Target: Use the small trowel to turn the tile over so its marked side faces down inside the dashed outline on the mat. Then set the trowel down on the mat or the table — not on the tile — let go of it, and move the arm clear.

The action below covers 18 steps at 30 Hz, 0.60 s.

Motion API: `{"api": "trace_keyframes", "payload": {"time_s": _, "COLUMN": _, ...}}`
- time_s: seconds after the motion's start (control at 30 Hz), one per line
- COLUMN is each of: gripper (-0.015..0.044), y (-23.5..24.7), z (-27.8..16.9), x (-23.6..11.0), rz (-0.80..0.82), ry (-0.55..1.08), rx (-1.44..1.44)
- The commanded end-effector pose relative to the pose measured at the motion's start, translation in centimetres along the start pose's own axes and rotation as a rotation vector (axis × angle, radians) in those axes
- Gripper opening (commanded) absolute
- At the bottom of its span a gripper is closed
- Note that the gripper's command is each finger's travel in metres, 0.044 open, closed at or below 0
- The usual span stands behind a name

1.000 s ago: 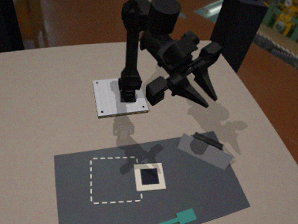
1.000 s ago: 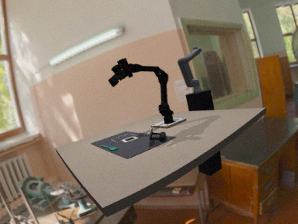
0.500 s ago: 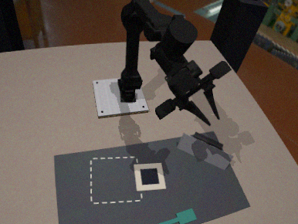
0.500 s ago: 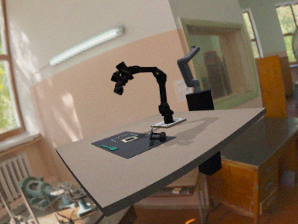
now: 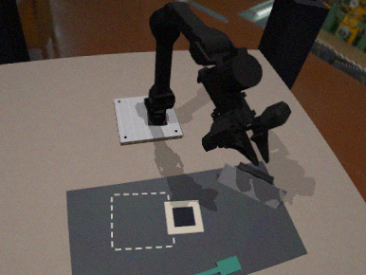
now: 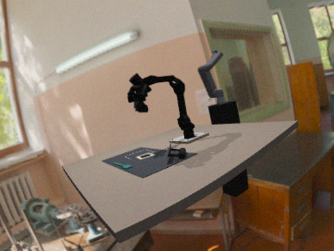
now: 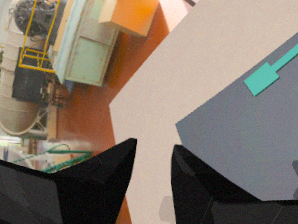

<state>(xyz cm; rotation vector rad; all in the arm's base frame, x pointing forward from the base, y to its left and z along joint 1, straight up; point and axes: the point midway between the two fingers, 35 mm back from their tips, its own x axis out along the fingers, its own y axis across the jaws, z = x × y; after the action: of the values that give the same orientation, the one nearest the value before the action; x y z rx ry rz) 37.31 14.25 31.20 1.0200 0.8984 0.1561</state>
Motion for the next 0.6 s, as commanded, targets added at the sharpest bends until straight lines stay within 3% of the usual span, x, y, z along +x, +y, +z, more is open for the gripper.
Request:
{"api": "trace_keyframes", "payload": {"time_s": 0.0, "gripper": 0.0100, "y": -1.1, "z": -1.0, "x": 1.1, "rz": -0.061, "ry": 0.025, "rx": 0.116}}
{"api": "trace_keyframes", "payload": {"time_s": 0.57, "gripper": 0.0100, "y": -5.4, "z": -6.3, "x": 4.3, "rz": -0.350, "ry": 0.041, "rx": 0.607}}
